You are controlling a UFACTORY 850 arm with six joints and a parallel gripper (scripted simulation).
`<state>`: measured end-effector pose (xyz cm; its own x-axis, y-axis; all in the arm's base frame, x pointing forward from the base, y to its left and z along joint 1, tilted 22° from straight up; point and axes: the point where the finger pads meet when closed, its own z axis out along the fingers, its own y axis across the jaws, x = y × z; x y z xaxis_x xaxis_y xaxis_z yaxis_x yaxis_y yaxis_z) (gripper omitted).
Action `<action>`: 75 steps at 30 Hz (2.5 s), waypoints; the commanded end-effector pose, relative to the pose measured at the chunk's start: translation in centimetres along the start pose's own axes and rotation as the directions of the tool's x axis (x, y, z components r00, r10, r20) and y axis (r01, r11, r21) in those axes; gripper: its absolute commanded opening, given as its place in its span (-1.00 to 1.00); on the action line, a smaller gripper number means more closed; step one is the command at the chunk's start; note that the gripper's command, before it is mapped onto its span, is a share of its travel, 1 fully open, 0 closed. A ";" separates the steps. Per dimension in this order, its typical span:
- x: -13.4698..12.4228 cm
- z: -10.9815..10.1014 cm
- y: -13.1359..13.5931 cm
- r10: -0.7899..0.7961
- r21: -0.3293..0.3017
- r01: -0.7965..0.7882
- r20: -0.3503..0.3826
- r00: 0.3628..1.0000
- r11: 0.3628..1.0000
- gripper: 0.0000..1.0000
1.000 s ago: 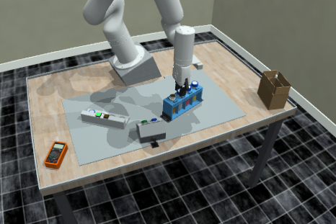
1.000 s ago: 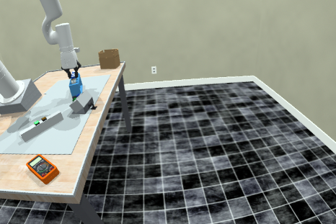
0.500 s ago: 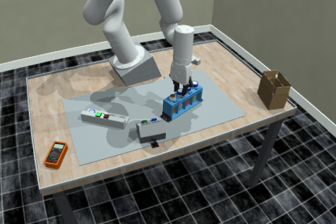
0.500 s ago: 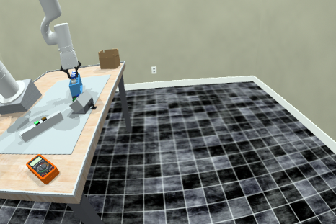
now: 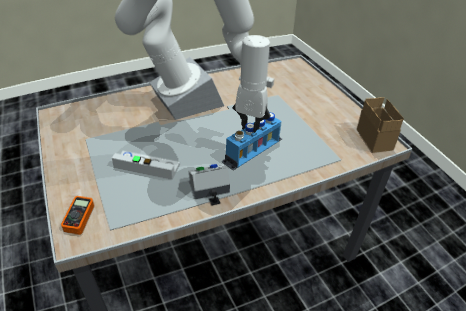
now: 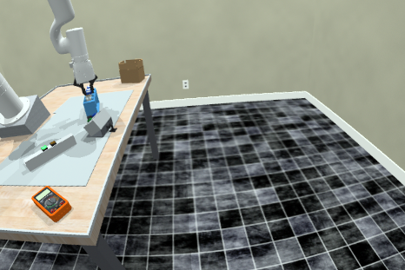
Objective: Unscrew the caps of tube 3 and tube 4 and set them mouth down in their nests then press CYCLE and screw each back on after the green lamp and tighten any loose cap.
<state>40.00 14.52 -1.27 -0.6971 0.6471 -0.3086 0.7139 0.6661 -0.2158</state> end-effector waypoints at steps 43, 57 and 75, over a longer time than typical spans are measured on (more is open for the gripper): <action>0.0 0.0 0.1 0.703 0.009 -0.703 0.002 0.712 0.712 -1.00; 0.0 0.0 0.1 0.674 0.009 -0.674 0.002 0.739 0.739 -0.08; 0.0 0.0 0.1 0.099 0.009 -0.099 -0.004 0.995 0.995 -0.08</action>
<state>40.00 14.51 -1.29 -0.4706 0.8036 -0.3643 0.8782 0.4665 -0.1053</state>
